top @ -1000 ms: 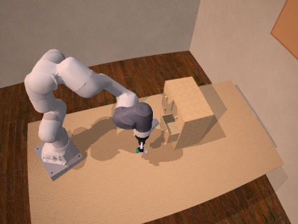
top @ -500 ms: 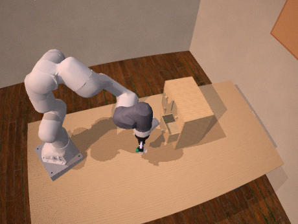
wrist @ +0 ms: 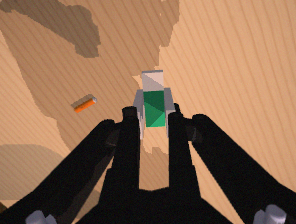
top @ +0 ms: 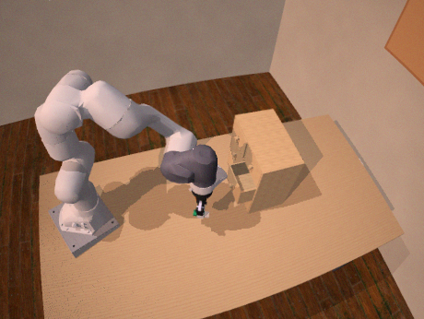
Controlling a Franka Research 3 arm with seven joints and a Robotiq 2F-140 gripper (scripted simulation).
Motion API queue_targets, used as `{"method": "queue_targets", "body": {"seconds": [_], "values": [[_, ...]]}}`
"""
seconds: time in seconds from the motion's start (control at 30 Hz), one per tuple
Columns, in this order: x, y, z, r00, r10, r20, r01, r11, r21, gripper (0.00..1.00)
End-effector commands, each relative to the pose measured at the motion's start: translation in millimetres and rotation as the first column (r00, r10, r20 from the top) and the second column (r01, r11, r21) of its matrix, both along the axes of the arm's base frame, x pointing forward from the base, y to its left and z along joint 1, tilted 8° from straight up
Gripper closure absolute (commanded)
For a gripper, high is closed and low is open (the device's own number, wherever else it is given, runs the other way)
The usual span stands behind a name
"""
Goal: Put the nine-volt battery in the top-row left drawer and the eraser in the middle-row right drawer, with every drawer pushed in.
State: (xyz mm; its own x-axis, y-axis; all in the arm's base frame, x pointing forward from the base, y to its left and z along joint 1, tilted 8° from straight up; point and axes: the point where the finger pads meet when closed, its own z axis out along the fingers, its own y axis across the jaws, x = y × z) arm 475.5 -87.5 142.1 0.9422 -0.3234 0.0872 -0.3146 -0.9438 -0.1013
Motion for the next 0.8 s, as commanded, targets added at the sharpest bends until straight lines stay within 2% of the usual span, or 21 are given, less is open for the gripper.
{"method": "queue_targets", "body": {"seconds": [0.0, 0.3, 0.33, 0.77], "values": [[-1.2, 0.5, -0.2, 1.000, -0.028, -0.004, 0.028, 1.000, 0.004, 0.89], [-1.2, 0.5, -0.2, 1.000, -0.028, -0.004, 0.028, 1.000, 0.004, 0.89], [-0.6, 3.1, 0.1, 0.995, -0.101, -0.009, 0.101, 0.995, 0.012, 0.89], [-0.6, 3.1, 0.1, 0.995, -0.101, -0.009, 0.101, 0.995, 0.012, 0.89]]}}
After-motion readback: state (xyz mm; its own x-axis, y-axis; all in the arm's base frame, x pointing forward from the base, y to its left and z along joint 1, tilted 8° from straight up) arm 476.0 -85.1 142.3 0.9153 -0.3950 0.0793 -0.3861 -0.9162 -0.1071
